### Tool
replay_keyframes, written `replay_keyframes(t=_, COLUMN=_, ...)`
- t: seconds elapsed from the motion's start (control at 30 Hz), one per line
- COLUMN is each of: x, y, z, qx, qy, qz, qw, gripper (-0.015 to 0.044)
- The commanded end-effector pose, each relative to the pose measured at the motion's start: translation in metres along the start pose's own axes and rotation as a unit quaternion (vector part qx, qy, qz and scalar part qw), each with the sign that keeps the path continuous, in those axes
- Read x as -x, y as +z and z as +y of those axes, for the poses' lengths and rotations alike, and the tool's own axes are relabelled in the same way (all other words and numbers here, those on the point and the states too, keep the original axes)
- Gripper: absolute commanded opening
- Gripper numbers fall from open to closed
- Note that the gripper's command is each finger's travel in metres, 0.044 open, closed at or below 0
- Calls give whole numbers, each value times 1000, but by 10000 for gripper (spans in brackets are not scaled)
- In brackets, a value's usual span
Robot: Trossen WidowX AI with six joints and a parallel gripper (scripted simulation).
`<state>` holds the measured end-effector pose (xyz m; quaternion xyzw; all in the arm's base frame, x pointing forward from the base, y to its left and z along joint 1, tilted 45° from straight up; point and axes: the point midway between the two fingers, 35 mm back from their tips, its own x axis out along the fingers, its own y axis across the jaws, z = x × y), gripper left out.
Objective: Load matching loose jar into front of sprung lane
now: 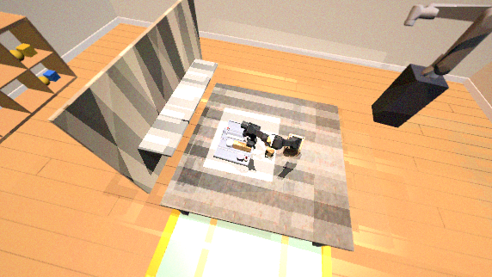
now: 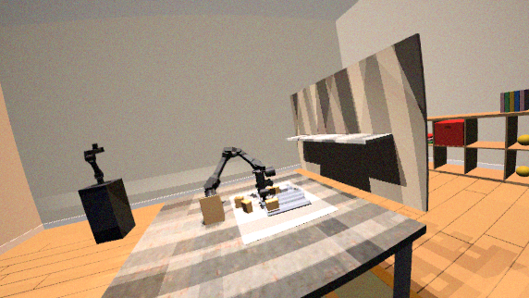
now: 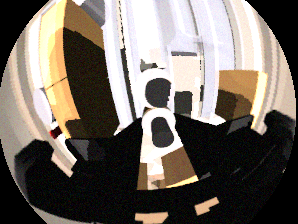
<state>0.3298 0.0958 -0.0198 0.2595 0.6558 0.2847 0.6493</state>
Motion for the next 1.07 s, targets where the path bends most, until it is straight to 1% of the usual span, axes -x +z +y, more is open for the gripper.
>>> replay_keyframes(t=0.0, x=0, y=0, z=0, qx=1, qy=0, qz=0, qw=1000, gripper=210)
replay_keyframes(t=0.1, x=0, y=0, z=0, qx=1, qy=0, qz=0, qw=1000, gripper=281)
replay_keyframes(t=0.23, x=3, y=0, z=0, qx=1, qy=0, qz=0, qw=1000, gripper=281)
replay_keyframes(t=0.43, x=19, y=0, z=0, qx=1, qy=0, qz=0, qw=1000, gripper=281)
replay_keyframes(t=0.63, x=20, y=-1, z=0, qx=1, qy=0, qz=0, qw=1000, gripper=281)
replay_keyframes(t=1.03, x=21, y=-37, z=0, qx=1, qy=0, qz=1, qw=1000, gripper=281)
